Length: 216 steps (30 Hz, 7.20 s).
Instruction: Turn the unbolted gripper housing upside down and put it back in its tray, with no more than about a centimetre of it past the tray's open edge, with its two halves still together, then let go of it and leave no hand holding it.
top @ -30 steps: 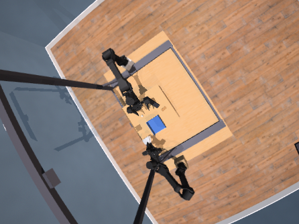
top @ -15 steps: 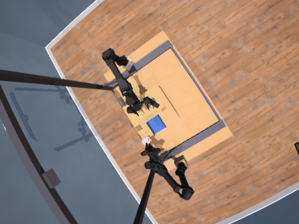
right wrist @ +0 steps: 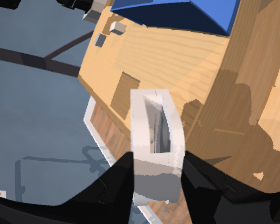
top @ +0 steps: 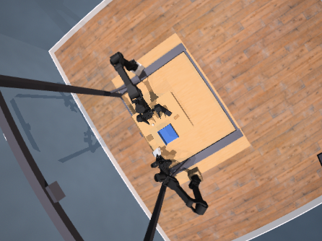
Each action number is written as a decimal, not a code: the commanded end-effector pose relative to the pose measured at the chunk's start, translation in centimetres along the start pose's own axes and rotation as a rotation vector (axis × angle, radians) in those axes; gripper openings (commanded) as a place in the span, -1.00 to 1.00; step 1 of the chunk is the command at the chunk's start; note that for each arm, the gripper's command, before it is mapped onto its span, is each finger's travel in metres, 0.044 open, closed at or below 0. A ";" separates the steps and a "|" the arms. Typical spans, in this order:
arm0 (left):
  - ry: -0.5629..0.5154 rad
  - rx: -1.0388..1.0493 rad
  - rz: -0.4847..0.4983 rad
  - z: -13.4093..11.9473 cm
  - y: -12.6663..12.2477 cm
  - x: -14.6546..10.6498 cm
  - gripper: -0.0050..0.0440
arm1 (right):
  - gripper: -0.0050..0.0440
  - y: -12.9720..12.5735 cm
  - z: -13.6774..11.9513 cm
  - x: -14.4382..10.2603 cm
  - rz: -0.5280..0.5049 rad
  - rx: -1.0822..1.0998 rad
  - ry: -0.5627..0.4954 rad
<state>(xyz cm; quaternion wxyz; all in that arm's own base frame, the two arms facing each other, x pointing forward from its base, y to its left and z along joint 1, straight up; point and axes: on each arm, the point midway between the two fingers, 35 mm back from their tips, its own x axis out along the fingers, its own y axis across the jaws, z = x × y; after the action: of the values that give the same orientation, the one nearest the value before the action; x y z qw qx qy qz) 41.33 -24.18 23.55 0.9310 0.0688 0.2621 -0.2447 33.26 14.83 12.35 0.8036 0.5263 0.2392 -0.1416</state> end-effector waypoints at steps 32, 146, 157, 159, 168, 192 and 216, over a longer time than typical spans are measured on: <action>-0.034 -0.003 0.003 1.2 0.0 -0.8 1.00 | -0.32 0.2 -2.1 -0.3 -0.081 0.019 0.072; -0.034 -0.003 0.003 1.2 0.0 -0.8 1.00 | -0.32 -4.4 -1.2 0.1 -0.407 0.066 0.045; -0.034 -0.003 0.003 1.2 0.0 -0.8 1.00 | -0.32 -5.0 -0.3 0.2 -0.458 0.068 0.021; -0.034 -0.003 0.003 1.2 0.0 -0.8 1.00 | -0.32 -5.1 -0.1 0.2 -0.467 0.068 0.017; -0.034 -0.003 0.003 1.2 0.0 -0.8 1.00 | -0.32 -5.4 0.5 0.2 -0.501 0.070 0.003; -0.034 -0.003 0.003 1.2 0.0 -0.8 1.00 | -0.32 -6.5 2.4 0.0 -0.610 0.075 -0.040; -0.034 -0.003 0.003 1.2 0.0 -0.8 1.00 | -0.32 -7.5 4.1 -0.5 -0.710 0.082 -0.077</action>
<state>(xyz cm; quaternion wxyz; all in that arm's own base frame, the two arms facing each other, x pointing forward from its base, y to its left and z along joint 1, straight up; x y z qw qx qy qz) 41.33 -24.18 23.55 0.9310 0.0688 0.2621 -0.2447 29.84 8.14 7.44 0.6921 0.4291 0.3782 -0.4403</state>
